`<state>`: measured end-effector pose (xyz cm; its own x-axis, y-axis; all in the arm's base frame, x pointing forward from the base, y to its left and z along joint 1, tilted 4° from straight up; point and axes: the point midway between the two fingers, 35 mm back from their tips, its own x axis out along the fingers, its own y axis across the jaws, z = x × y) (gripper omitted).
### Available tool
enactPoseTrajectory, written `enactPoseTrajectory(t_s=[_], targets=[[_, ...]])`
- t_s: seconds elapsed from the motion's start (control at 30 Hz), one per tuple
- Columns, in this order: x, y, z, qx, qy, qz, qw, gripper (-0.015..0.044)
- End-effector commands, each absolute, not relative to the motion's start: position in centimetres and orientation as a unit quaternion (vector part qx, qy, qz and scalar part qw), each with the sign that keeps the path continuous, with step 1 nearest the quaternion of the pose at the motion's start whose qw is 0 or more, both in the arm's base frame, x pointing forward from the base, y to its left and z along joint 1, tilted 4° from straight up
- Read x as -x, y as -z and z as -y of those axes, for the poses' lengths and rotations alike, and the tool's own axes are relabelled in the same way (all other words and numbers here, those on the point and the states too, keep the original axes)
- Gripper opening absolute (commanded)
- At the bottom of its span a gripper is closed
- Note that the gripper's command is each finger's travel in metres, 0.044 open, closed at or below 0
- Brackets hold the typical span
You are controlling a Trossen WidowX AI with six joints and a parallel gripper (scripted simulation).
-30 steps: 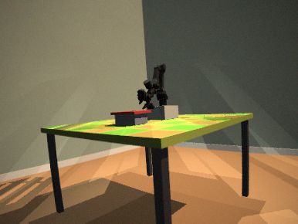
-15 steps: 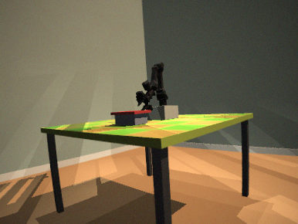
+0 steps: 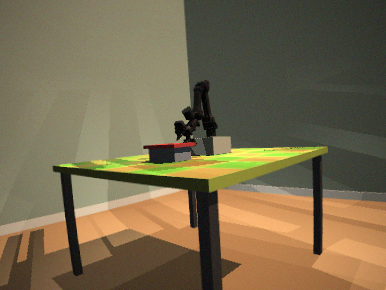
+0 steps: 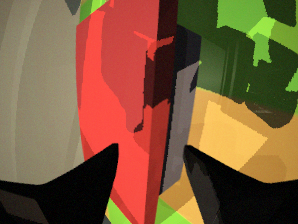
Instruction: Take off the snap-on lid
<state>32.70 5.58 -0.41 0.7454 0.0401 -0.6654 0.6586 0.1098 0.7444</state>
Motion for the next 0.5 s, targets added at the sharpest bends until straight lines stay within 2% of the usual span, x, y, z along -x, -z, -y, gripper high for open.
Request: enactPoseTrajectory(t_s=[0.0, 0.17, 0.23, 0.47], targets=[[-33.40, 0.82, -5.68, -0.629, 0.220, -0.278, 0.692, 0.0235], [-33.74, 1.29, -5.67, -0.629, 0.220, -0.277, 0.692, 0.0235], [-33.74, 1.29, -5.67, -0.629, 0.220, -0.277, 0.692, 0.0183], [-33.74, 1.29, -5.67, -0.629, 0.220, -0.277, 0.692, 0.0136]])
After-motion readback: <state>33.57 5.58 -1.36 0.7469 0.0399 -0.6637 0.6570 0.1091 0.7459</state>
